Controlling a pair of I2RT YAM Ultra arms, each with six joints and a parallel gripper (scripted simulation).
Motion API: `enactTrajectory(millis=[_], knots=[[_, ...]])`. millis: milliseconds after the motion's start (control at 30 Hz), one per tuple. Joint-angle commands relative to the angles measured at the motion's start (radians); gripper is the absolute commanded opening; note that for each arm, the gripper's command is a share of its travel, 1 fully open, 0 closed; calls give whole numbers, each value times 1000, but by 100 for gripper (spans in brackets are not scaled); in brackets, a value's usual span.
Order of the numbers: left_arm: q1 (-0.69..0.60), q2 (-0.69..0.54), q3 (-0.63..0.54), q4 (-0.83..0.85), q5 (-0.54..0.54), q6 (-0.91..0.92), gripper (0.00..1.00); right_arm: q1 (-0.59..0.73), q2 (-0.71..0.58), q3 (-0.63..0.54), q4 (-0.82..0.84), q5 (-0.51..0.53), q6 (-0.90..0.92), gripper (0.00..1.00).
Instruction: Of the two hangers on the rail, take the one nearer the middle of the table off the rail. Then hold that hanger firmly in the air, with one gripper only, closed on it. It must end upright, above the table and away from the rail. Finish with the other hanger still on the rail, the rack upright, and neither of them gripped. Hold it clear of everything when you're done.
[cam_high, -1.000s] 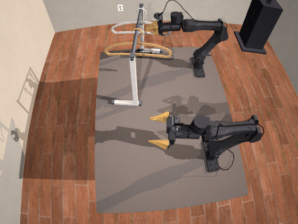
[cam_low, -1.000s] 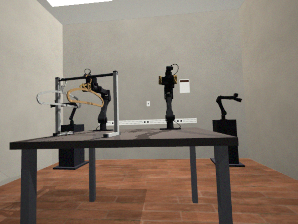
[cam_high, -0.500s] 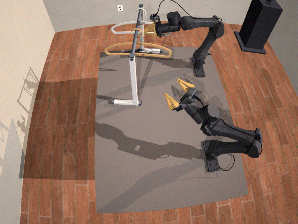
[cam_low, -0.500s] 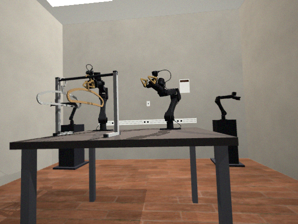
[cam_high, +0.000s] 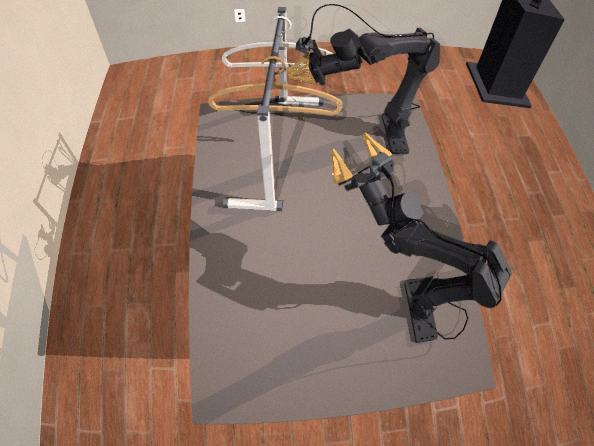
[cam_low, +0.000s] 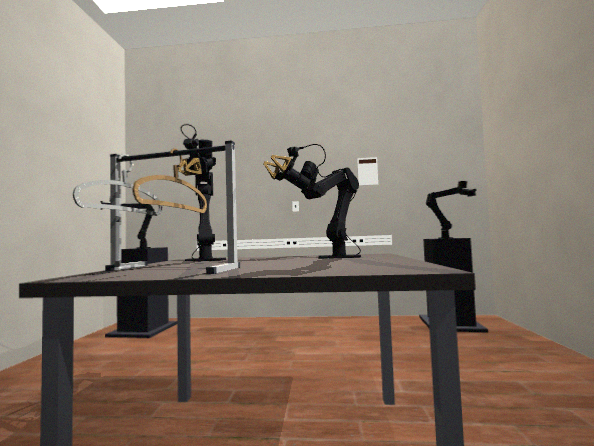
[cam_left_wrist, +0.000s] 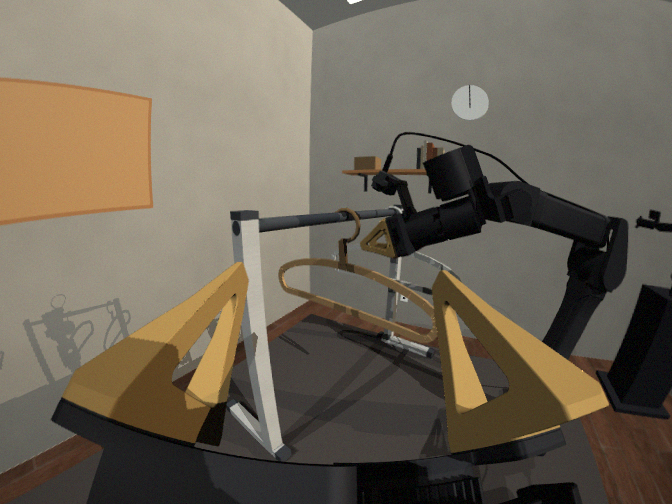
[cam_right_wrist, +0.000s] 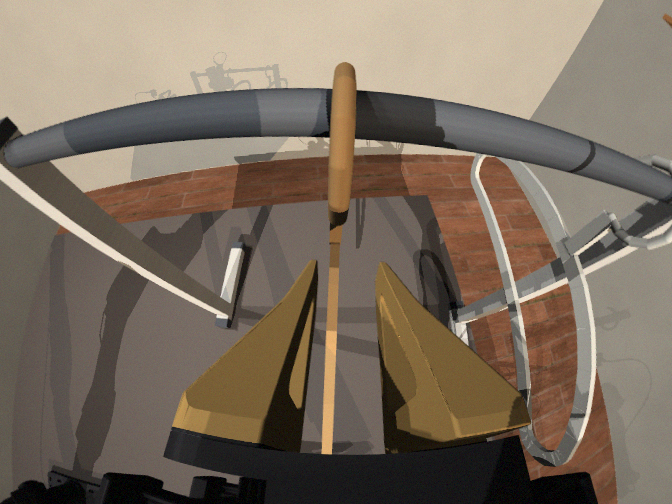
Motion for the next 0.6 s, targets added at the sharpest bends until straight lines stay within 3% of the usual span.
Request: enactTrajectory(millis=[0, 567], knots=[[-18, 18, 42, 47, 4, -7, 100, 30, 11, 51, -9, 28, 15, 31], [-12, 12, 33, 48, 3, -2, 100, -11, 40, 88, -21, -13, -6, 31]])
